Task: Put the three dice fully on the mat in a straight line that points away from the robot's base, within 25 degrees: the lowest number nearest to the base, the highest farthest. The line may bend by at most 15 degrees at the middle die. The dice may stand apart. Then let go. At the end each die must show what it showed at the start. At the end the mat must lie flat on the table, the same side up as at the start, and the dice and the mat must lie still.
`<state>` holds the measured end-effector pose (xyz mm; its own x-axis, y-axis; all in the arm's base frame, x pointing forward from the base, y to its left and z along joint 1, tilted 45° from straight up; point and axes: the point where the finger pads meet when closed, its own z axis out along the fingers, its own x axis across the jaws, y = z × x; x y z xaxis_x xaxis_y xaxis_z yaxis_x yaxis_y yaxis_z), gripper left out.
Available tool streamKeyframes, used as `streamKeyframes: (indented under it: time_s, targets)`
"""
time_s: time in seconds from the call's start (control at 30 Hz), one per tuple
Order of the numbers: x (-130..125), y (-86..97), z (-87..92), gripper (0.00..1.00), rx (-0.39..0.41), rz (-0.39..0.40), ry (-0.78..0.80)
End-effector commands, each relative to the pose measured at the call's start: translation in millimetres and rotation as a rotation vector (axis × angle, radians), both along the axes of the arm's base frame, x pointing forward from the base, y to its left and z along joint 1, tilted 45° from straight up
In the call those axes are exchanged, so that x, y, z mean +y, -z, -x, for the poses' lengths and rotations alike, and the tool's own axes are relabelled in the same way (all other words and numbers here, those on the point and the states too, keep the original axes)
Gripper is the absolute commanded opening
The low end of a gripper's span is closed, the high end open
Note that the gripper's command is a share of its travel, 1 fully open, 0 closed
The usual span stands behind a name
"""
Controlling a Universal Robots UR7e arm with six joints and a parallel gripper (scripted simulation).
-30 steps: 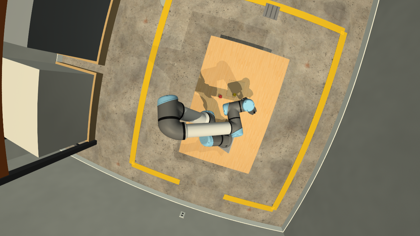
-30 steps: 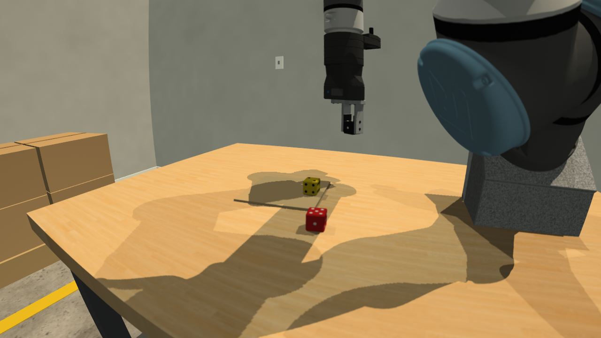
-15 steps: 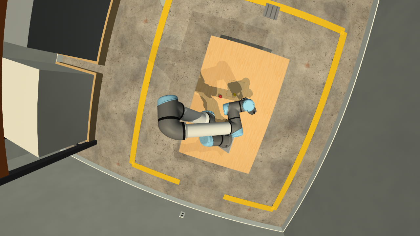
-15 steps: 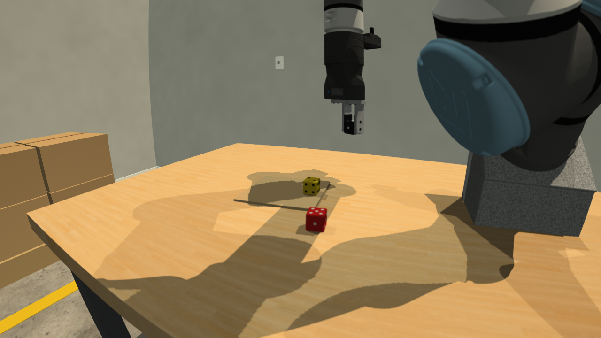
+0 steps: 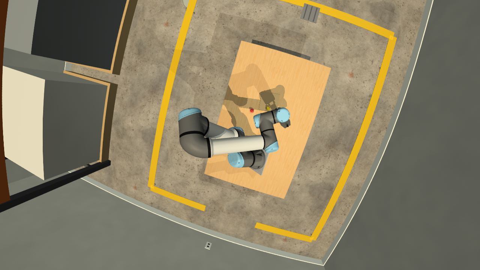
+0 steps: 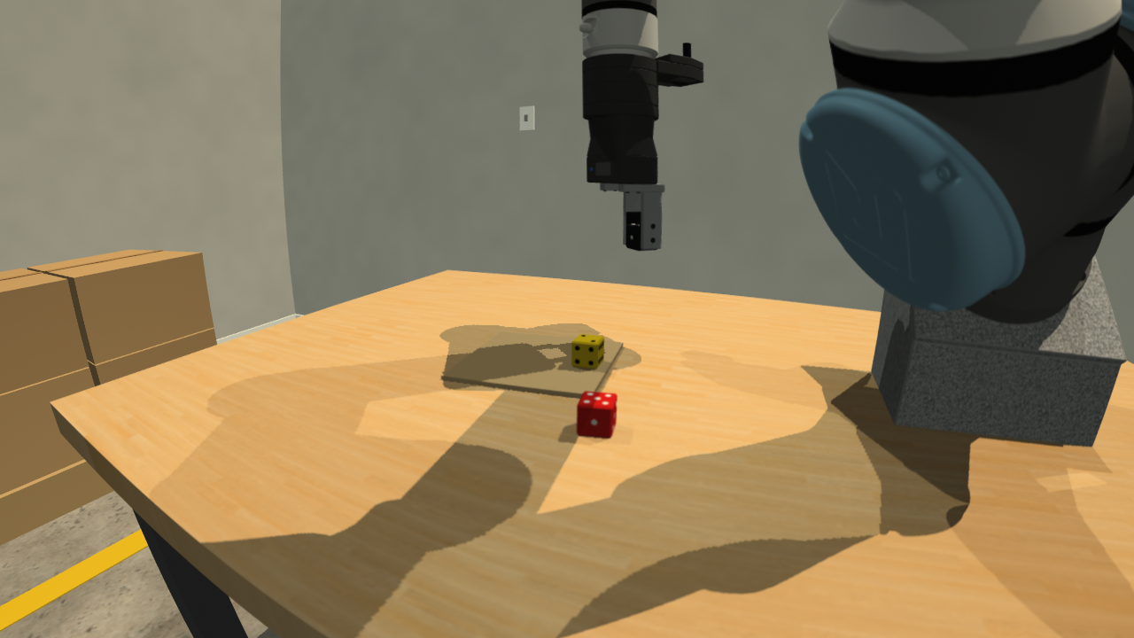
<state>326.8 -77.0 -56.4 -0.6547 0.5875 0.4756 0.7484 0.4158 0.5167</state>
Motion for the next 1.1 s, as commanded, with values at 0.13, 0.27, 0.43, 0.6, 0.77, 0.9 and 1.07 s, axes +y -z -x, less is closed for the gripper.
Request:
streamKeyframes:
  time_s: [0.13, 0.27, 0.43, 0.6, 0.77, 0.9, 1.07]
  targets:
    - [9, -18.0, -25.9, 0.49, 0.162, -0.022, 0.172]
    - [16, -26.5, -37.7, 0.49, 0.234, -0.033, 0.246]
    - [25, -37.9, -52.9, 0.49, 0.326, -0.049, 0.34]
    - [29, -43.3, -59.9, 0.49, 0.367, -0.056, 0.383]
    - [39, -54.8, -74.2, 0.49, 0.451, -0.072, 0.468]
    - [45, -60.8, -81.5, 0.49, 0.495, -0.081, 0.511]
    - [48, -63.8, -85.1, 0.49, 0.516, -0.085, 0.532]
